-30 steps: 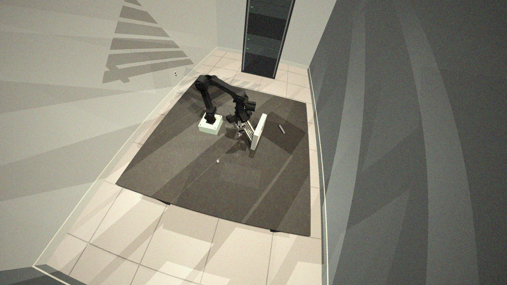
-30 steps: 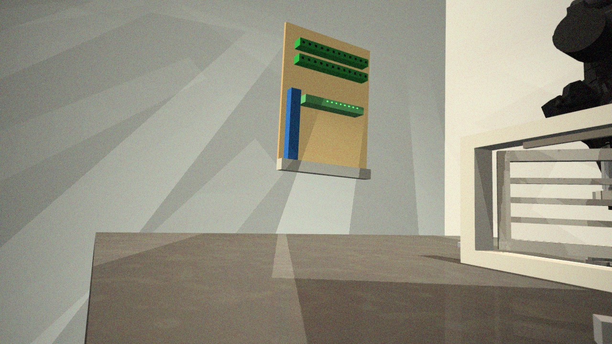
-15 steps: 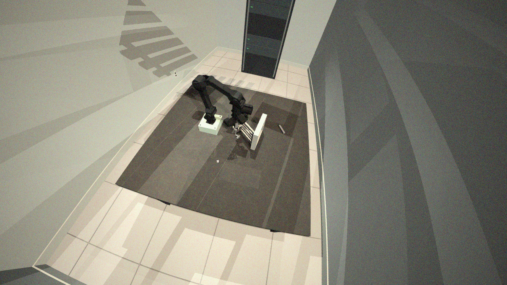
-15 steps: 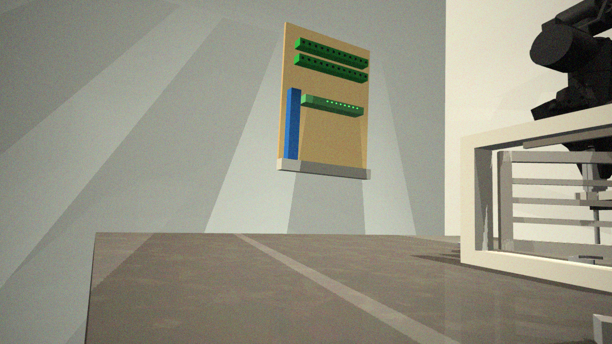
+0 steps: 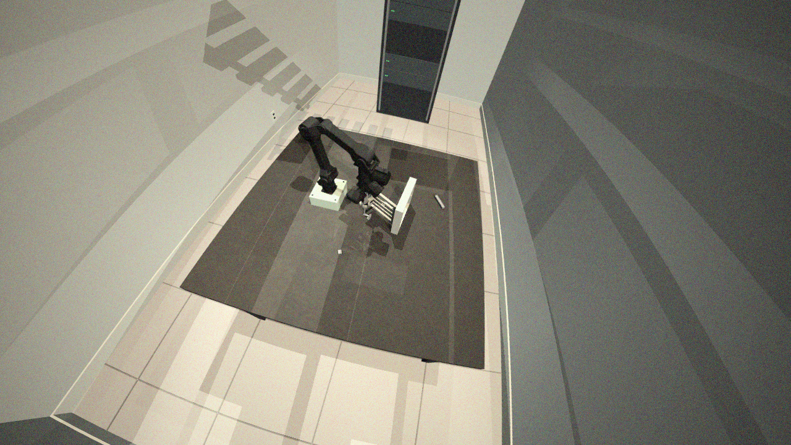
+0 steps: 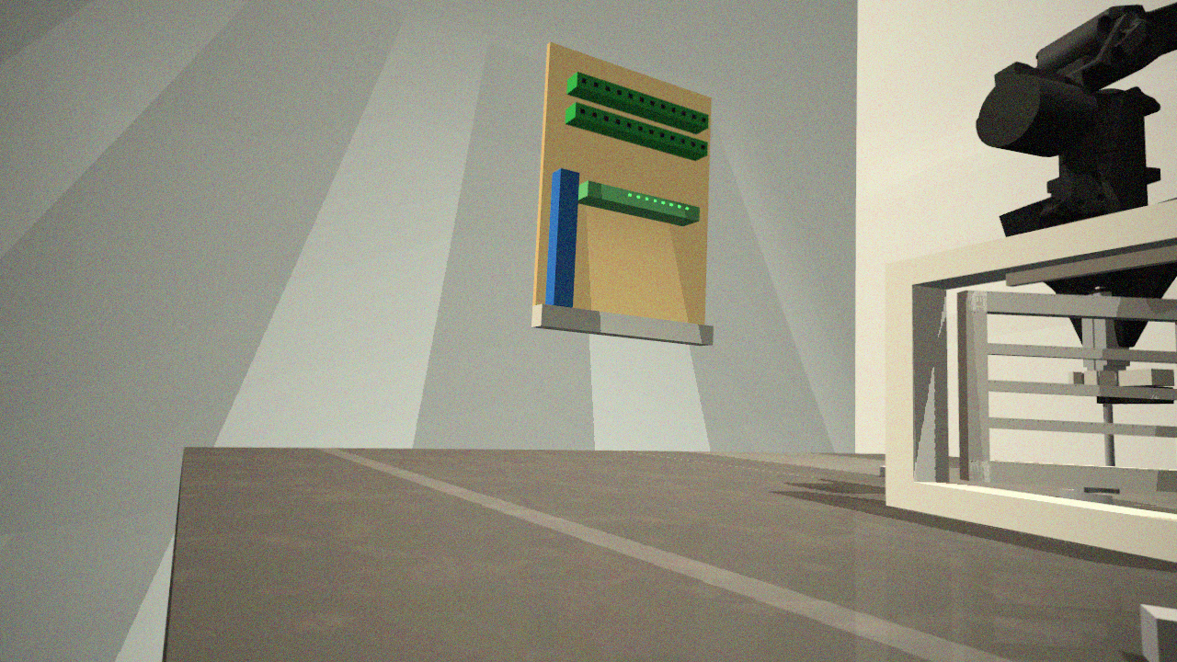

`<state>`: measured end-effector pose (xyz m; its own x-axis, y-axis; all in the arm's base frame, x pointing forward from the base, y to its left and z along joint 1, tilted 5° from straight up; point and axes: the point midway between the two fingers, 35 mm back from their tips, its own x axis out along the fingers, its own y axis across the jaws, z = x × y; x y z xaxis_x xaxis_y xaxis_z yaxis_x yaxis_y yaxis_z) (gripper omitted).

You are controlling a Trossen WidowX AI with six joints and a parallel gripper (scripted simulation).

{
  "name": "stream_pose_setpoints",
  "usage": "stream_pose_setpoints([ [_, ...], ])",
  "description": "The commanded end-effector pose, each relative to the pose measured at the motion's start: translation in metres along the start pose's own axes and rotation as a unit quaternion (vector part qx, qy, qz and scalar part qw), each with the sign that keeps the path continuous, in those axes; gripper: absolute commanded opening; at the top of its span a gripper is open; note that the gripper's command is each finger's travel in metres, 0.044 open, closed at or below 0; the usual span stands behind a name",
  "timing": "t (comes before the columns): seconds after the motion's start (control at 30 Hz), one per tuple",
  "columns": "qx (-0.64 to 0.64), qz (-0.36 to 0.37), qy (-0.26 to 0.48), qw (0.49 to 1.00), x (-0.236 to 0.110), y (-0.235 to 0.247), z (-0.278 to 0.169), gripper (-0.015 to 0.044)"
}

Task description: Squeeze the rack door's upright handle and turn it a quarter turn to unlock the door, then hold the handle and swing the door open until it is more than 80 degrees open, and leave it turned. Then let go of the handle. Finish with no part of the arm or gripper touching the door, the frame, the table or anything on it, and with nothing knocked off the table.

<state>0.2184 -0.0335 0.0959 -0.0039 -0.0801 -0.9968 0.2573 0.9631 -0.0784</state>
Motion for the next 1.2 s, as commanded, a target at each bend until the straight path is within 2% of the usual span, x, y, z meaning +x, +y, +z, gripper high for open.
stream_pose_setpoints([
  [0.0,-0.033,-0.001,-0.004,0.999,0.000,-0.007,0.002,0.0027],
  [0.9,-0.204,-0.004,-0.005,0.979,0.000,-0.058,0.022,0.0027],
  [1.17,-0.208,-0.004,-0.005,0.978,0.000,-0.059,0.022,0.0027],
])
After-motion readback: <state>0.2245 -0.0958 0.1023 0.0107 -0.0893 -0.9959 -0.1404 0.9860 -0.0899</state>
